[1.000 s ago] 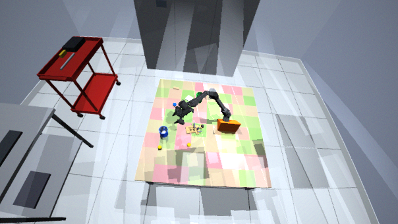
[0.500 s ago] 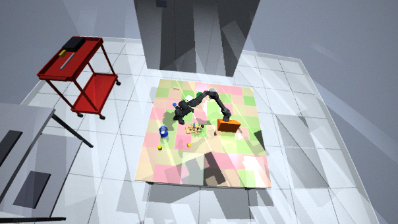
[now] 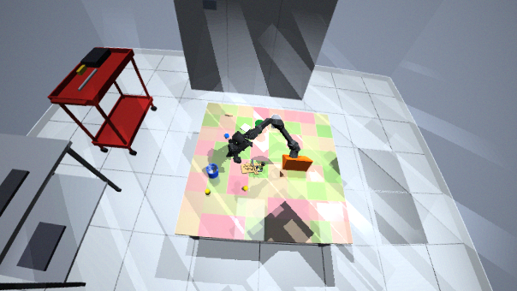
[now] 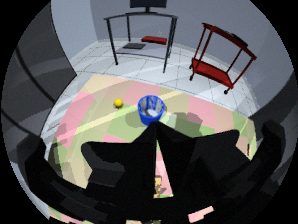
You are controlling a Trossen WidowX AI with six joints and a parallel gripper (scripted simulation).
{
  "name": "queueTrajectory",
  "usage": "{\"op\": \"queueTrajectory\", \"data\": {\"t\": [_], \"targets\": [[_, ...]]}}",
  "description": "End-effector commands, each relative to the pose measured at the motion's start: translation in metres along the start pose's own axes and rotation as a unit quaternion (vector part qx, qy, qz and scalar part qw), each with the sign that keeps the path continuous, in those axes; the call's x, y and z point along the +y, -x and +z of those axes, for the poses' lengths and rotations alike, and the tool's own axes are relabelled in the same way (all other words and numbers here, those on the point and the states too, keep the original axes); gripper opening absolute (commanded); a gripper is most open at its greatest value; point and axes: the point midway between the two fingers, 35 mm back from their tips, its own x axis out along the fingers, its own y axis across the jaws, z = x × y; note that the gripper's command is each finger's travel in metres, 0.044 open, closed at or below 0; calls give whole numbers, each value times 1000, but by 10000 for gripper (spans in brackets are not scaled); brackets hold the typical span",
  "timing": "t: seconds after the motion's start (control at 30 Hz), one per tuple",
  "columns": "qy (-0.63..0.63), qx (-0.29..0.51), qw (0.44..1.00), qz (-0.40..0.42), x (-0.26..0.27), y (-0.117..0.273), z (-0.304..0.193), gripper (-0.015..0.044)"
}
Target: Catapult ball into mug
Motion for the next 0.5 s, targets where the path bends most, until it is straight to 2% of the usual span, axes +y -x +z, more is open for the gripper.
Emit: {"op": "queueTrajectory", "data": {"t": [0.0, 0.47], "targets": [[61, 33, 998, 9, 26, 0, -22, 0], [263, 137, 954, 32, 83, 14, -94, 0]]}}
